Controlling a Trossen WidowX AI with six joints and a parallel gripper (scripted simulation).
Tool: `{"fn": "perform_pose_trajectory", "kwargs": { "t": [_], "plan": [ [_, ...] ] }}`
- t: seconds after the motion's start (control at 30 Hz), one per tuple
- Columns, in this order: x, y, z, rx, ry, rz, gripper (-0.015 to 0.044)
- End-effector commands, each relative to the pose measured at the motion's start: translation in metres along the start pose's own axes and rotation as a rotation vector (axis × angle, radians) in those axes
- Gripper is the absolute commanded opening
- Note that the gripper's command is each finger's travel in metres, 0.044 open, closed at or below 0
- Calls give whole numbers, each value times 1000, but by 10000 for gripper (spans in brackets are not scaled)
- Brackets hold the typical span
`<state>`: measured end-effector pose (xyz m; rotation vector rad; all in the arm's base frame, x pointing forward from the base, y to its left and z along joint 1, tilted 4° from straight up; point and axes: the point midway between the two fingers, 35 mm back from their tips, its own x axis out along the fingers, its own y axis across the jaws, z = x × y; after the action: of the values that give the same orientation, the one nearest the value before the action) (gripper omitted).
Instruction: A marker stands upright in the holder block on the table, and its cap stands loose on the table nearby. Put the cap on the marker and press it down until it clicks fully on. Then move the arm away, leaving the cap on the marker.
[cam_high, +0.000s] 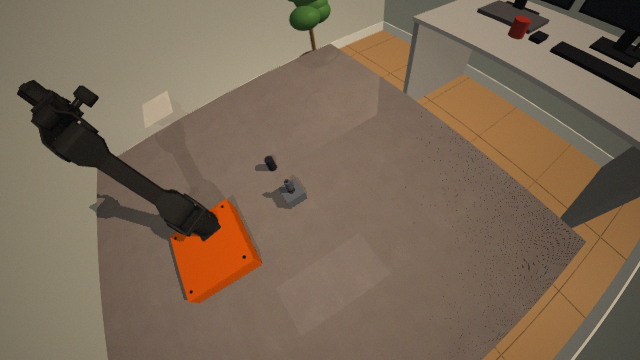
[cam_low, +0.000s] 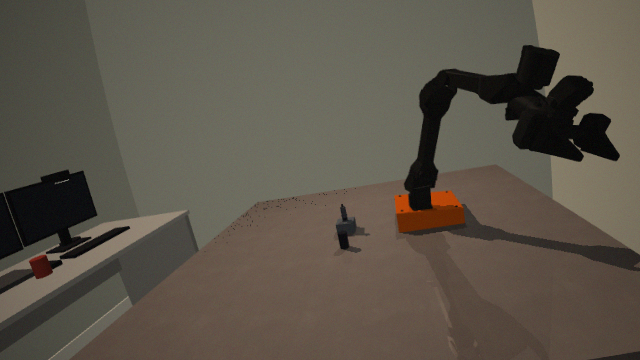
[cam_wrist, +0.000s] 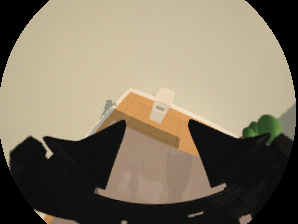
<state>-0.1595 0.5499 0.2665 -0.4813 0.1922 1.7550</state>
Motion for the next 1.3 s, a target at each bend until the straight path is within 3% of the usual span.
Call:
{"fn": "perform_pose_trajectory", "kwargs": {
  "t": [0.0, 0.17, 0.47, 0.77, 1.03, 1.27],
  "plan": [
    [0, -3, -1, -2, 4, -4, 374],
    [-7, -75, -34, -50, 107, -105, 245],
    [-49, -206, -121, -105, 374, -249, 245],
    [-132, -300, -224, -61, 668, -308, 245],
    [-231, -338, -315, 55, 905, -287, 245],
    [-325, -328, -388, 183, 1069, -171, 245]
  ]
}}
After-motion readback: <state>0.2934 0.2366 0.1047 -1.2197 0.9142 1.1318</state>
